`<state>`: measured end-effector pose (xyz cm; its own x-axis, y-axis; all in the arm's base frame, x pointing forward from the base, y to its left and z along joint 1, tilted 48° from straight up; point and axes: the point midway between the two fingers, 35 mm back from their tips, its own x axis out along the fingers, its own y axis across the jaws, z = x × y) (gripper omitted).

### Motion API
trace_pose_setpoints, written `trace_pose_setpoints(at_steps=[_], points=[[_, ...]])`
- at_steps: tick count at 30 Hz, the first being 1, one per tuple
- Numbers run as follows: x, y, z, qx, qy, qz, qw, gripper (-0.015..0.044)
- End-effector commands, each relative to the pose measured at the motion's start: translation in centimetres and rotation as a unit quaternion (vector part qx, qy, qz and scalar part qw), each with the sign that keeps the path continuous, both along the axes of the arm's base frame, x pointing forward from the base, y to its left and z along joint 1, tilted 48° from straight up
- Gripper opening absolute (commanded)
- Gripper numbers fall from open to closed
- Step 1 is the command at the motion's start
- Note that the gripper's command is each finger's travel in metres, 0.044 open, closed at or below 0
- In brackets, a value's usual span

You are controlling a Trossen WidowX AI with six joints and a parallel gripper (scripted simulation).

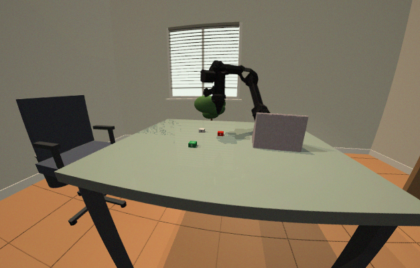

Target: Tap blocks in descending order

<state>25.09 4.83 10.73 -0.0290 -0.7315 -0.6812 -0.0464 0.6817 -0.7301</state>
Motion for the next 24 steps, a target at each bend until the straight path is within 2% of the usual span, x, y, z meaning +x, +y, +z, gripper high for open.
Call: trace_pose_setpoints(at_steps=[1, 8, 15, 24], points=[[2.3, 2.3, -1.5, 0.002, -0.002, -0.002, 1.0, 0.04], [7.1, 8.0, -6.7, 0.005, -0.004, -0.002, 1.0, 0.04], [9.6, 12.8, -13.8, 0.007, -0.007, -0.002, 1.0, 0.04], [9.7, 13.2, -14.5, 0.007, -0.007, -0.002, 1.0, 0.04]])
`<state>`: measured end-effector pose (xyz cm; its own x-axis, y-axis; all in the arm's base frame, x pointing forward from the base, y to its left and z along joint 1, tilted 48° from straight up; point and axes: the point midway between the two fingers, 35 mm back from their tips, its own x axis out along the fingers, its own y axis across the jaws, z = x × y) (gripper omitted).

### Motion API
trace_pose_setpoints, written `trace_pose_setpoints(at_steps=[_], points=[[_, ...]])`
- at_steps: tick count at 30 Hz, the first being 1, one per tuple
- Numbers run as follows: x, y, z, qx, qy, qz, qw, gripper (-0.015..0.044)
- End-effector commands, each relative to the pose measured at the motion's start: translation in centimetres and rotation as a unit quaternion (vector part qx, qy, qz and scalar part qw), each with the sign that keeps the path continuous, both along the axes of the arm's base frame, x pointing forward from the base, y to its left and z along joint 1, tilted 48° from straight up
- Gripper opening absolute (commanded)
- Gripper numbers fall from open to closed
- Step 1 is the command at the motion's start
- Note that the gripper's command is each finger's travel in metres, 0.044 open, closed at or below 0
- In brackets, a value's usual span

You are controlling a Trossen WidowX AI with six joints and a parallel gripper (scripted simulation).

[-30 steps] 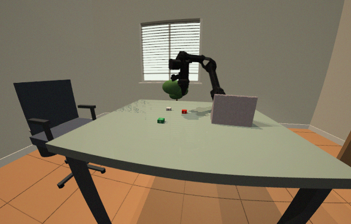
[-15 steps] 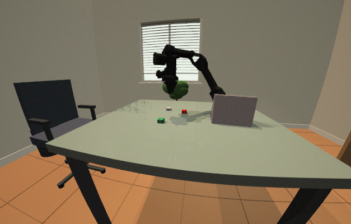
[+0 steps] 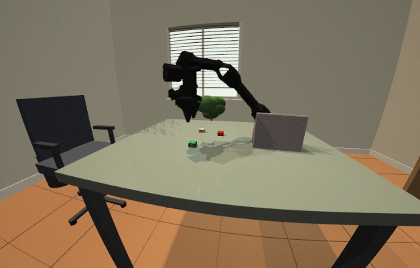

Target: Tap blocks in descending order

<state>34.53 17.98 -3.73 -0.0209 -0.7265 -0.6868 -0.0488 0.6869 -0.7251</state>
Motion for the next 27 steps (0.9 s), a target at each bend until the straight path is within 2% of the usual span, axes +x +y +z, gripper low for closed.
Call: trace_pose_setpoints(at_steps=[1, 14, 21, 27], points=[[0.3, 0.1, -0.1, 0.003, -0.005, -0.006, 1.0, 0.04], [0.4, -0.1, 0.2, 0.003, -0.005, -0.006, 1.0, 0.04], [2.9, -7.2, 8.4, 0.006, -0.006, 0.0, 1.0, 0.04], [2.4, -15.0, 15.7, -0.005, -0.007, 0.001, 1.0, 0.04]])
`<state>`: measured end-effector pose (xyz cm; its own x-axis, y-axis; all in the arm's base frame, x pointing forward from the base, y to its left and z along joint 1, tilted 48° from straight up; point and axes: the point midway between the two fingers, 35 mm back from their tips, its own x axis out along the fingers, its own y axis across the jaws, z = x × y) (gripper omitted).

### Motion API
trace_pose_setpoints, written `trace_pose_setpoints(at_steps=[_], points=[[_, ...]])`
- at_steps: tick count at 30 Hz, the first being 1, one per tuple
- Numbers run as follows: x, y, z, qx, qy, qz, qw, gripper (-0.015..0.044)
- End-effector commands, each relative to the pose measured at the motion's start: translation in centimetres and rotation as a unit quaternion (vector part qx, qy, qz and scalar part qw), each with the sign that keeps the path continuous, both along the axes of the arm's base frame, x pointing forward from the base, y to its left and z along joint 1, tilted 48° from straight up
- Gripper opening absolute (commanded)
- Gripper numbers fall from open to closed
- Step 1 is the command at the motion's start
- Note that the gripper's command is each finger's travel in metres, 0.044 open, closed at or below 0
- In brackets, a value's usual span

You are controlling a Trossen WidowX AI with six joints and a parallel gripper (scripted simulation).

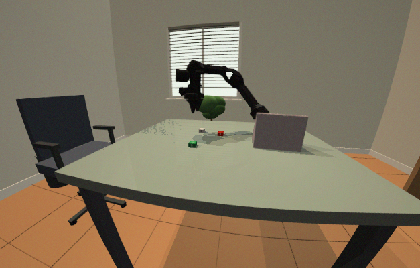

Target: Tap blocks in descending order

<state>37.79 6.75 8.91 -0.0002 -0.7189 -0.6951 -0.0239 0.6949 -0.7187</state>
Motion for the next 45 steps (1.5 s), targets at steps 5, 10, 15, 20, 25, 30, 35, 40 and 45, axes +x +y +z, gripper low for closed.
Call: trace_pose_setpoints(at_steps=[5, 10, 15, 20, 25, 30, 35, 40, 45], points=[[-1.1, -4.7, 3.9, -0.013, 0.009, 0.002, 1.0, 0.04], [-1.1, -4.7, 3.9, -0.013, 0.009, 0.002, 1.0, 0.04], [-1.1, -4.7, 3.9, -0.013, 0.009, 0.002, 1.0, 0.04], [-1.1, -4.7, 3.9, -0.013, 0.009, 0.002, 1.0, 0.04], [-1.1, -4.7, 3.9, -0.013, 0.009, 0.002, 1.0, 0.04], [-2.7, -4.0, 3.7, -0.011, 0.01, 0.001, 1.0, 0.04], [-8.1, -2.7, 2.9, -0.007, 0.014, -0.001, 1.0, 0.04], [-13.1, -2.5, 2.0, -0.009, 0.017, -0.005, 1.0, 0.04], [-13.3, -2.5, 1.9, -0.009, 0.017, -0.005, 1.0, 0.04]])
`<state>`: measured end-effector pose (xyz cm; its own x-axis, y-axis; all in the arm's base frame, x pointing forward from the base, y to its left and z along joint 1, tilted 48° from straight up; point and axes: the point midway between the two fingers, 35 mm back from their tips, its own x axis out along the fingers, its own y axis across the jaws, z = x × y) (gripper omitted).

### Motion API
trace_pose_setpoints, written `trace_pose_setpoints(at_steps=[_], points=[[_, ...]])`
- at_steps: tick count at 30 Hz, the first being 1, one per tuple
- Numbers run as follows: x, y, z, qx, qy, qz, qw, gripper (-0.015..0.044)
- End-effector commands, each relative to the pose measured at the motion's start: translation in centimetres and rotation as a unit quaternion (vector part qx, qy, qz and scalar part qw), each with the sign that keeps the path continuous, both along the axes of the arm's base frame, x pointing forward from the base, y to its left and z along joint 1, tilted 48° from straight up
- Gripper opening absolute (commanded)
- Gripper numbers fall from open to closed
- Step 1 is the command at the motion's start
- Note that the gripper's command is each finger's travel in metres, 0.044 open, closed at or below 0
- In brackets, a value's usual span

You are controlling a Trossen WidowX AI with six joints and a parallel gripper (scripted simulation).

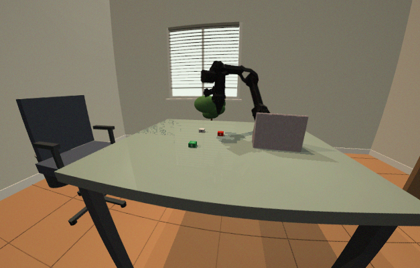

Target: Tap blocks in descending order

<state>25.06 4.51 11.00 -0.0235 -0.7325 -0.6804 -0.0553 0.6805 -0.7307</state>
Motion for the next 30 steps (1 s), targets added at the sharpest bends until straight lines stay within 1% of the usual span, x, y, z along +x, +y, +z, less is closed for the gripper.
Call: trace_pose_setpoints(at_steps=[1, 8, 14, 15, 30], points=[[-0.6, -0.4, -0.3, 0.001, -0.002, -0.007, 1.0, 0.0374], [-0.8, -6.0, -5.5, 0.0, -0.003, -0.007, 1.0, 0.019], [-0.8, -6.2, -5.6, -0.001, -0.003, -0.007, 1.0, 0.0032], [-0.8, -6.2, -5.6, -0.001, -0.003, -0.007, 1.0, 0.002], [-0.8, -7.0, -6.3, 0.0, -0.003, -0.007, 1.0, 0.002]])
